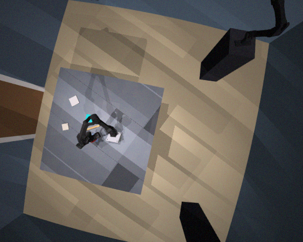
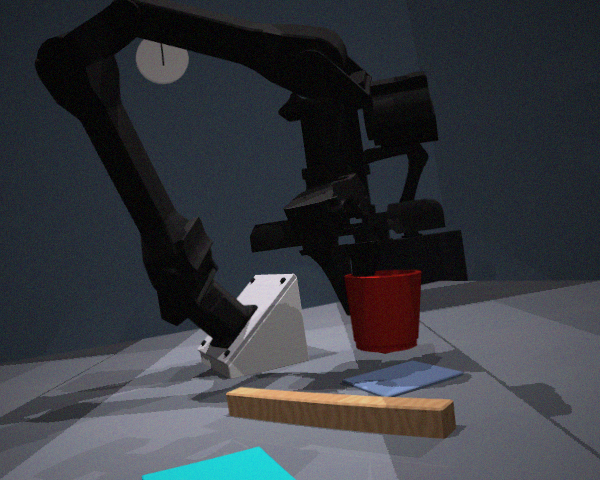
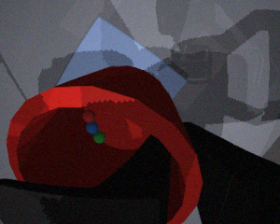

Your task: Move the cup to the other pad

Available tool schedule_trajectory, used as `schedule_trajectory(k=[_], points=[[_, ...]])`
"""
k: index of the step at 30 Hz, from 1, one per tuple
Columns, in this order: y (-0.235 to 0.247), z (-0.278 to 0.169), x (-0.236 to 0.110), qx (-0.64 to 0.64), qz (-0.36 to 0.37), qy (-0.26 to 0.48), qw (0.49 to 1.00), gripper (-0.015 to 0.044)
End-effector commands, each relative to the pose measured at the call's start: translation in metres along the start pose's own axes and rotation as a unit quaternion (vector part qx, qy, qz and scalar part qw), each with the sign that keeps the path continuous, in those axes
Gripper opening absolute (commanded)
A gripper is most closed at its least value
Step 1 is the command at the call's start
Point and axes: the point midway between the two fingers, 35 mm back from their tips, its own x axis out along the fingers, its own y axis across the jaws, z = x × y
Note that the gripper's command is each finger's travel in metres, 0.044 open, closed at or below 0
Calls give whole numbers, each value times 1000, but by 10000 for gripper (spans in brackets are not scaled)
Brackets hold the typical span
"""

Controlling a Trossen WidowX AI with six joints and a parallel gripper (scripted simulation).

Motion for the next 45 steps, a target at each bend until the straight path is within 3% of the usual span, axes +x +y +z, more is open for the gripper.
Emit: schedule_trajectory(k=[1,31,45], points=[[0,0,-15,5,8,2,1000,0],[-4,0,-14,1,5,0,1000,0],[-8,28,-14,3,7,1,1000,0]])
